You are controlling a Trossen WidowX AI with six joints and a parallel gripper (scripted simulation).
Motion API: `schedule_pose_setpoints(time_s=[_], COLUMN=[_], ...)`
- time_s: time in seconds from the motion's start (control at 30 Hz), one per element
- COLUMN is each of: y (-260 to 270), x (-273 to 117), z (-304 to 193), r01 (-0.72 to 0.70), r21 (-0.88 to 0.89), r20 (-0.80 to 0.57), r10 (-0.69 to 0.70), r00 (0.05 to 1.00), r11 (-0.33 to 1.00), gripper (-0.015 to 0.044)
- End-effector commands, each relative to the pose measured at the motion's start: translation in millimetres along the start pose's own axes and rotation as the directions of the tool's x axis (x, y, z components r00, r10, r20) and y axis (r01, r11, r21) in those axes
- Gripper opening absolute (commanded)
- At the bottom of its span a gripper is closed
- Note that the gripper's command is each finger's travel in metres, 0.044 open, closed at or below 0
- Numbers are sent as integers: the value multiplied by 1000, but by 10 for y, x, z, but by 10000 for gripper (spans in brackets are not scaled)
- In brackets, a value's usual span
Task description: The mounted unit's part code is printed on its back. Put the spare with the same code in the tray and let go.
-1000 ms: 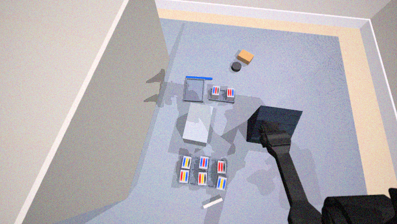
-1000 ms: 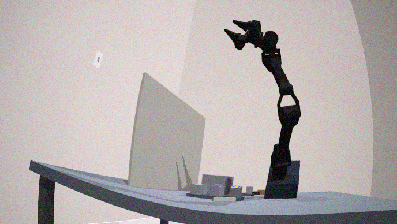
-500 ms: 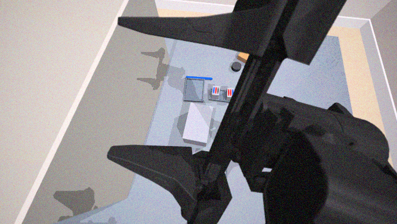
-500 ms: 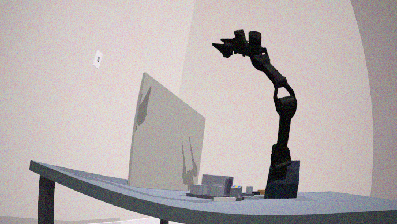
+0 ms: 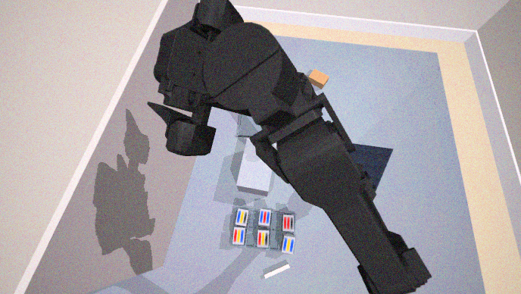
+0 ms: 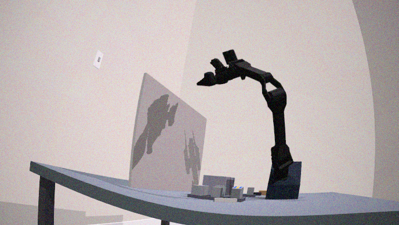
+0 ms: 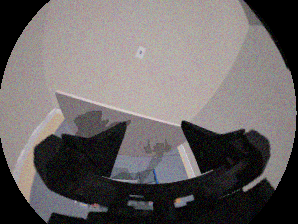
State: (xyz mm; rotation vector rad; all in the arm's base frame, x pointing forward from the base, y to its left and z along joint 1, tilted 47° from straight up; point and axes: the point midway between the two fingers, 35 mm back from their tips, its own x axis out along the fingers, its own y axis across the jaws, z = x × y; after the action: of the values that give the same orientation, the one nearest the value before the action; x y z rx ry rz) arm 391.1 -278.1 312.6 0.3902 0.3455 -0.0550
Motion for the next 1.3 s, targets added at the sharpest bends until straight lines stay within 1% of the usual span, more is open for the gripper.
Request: schedule_pose_setpoints(time_s=[0.0,0.17,0.3,0.47,0.6,0.63,0.67,1.0,1.17,1.27], y=[51,230,425,719,979,1019,1032,1041,1256,1287], x=[409,658,746,722,615,594,586,593,724,738], z=[-624,-1271,-1762,-2320,-2685,-2734,-2748,-2765,-3186,-3248], r01=[-27,-82,-127,-175,-196,-197,-197,-198,-218,-222], r21=[74,129,180,274,365,380,385,385,381,380], r20=[-245,-475,-634,-788,-858,-864,-865,-866,-870,-870], r10=[44,134,214,325,411,423,427,427,428,429], r00=[969,870,743,522,308,273,262,261,246,245], r11=[997,988,975,946,910,904,902,901,899,898], gripper=[440,440,440,440,440,440,440,440,440,440])
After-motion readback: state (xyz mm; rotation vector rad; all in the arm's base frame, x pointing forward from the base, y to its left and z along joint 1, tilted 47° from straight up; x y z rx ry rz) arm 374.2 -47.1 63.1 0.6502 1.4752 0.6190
